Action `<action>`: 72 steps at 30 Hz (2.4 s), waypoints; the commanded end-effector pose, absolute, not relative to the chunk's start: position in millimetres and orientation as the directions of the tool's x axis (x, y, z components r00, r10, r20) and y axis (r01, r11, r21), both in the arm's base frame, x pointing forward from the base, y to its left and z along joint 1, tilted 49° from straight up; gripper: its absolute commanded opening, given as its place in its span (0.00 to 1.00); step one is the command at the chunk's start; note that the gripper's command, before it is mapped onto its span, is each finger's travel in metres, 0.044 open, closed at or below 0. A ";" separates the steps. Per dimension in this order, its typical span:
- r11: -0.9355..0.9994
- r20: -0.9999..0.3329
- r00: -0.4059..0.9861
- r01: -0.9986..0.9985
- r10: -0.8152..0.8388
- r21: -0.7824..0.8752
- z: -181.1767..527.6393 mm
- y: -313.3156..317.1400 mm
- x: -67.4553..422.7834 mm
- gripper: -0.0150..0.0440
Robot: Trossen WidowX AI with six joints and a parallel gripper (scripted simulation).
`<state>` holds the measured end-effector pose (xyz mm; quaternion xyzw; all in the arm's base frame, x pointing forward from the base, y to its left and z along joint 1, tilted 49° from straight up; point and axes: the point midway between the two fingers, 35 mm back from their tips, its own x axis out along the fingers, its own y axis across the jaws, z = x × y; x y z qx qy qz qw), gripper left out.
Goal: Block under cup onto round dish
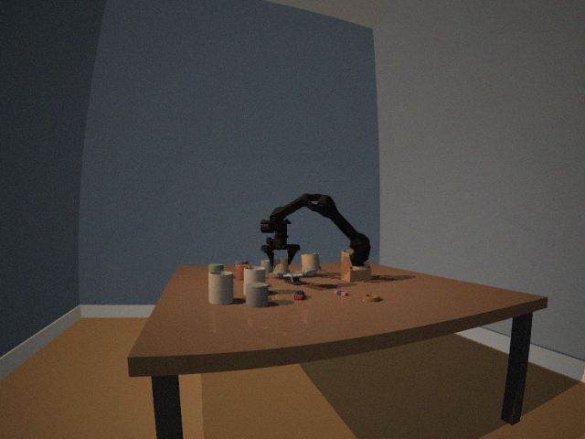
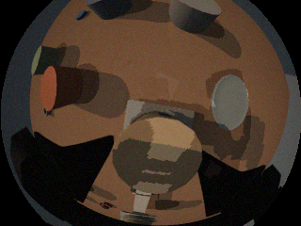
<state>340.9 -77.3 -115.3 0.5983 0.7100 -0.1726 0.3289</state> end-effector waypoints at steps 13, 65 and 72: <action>0.219 -0.668 -0.066 0.965 0.741 0.148 -124.7 -65.0 338.6 0.84; 0.218 -0.674 -0.064 0.965 0.736 0.147 -92.3 -106.9 349.3 0.25; 0.218 -0.674 -0.064 0.965 0.736 0.146 -86.4 -113.8 350.1 0.25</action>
